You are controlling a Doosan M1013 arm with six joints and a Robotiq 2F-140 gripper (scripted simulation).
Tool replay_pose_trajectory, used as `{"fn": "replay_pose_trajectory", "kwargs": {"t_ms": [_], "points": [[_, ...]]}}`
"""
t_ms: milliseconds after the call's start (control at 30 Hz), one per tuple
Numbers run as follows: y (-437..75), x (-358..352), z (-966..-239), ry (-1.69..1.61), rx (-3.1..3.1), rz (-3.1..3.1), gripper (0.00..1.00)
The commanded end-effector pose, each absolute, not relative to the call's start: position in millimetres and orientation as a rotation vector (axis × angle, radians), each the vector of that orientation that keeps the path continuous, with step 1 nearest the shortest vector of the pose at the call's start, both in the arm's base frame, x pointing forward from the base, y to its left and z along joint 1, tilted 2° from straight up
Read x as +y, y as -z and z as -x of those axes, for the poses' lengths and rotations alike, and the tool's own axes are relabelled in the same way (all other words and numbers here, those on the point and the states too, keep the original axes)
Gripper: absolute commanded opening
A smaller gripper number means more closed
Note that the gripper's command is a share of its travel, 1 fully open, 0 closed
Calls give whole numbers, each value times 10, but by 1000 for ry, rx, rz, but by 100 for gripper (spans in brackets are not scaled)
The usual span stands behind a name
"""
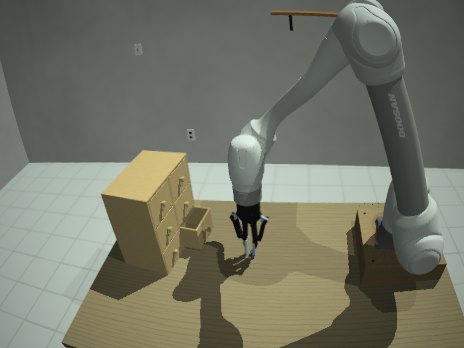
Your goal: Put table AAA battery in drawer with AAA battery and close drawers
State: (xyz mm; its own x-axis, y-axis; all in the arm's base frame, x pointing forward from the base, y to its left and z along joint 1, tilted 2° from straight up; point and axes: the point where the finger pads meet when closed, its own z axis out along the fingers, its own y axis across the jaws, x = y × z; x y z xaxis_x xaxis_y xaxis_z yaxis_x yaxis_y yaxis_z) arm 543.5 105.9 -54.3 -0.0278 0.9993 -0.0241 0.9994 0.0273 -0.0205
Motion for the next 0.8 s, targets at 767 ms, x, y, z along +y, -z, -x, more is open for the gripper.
{"fn": "replay_pose_trajectory", "kwargs": {"t_ms": [767], "points": [[660, 1047, -5414, 52, 2256, -2184, 15]]}}
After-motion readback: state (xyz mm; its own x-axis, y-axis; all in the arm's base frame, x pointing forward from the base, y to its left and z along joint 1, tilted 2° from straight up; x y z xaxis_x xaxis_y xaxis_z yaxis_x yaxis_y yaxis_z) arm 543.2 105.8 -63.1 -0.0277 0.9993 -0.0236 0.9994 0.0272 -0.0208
